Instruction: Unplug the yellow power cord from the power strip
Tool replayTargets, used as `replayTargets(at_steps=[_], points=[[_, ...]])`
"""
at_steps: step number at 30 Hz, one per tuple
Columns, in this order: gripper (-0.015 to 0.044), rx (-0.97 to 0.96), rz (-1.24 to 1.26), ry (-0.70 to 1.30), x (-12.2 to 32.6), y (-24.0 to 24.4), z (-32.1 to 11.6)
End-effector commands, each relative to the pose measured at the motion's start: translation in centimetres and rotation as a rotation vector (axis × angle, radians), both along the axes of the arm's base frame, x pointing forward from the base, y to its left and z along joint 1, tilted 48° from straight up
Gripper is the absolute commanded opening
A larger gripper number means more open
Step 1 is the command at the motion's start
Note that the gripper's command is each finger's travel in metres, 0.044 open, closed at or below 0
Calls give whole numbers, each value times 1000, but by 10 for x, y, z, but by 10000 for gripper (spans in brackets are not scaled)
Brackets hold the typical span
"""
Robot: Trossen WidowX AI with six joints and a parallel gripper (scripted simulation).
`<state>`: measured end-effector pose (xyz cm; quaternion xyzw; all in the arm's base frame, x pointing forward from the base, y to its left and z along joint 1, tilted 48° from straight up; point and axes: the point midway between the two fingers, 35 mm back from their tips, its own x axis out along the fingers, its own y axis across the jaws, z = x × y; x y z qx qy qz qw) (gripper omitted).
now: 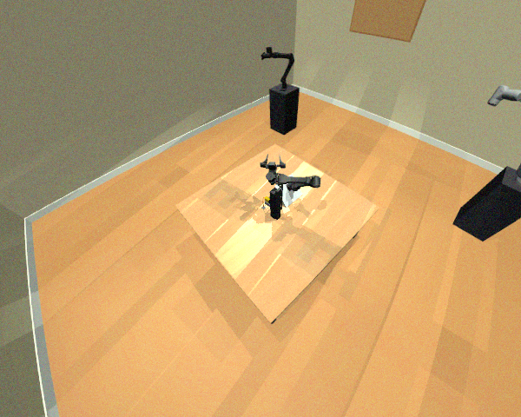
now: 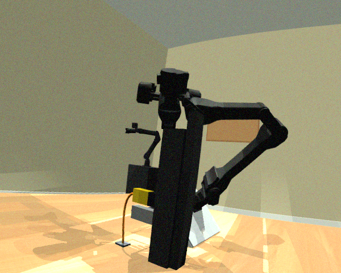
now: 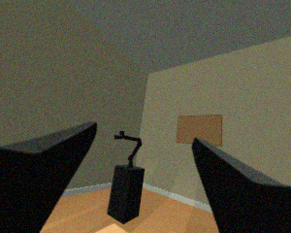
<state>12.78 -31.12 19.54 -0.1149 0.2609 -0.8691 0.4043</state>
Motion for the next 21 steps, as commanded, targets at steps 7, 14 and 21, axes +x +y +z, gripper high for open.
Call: replayTargets(at_steps=[7,14,21], points=[[216,311,177,33,24,-26,-59],[160,794,396,-164,70,-7,-143],[160,1350,365,-474,98,69,-199]])
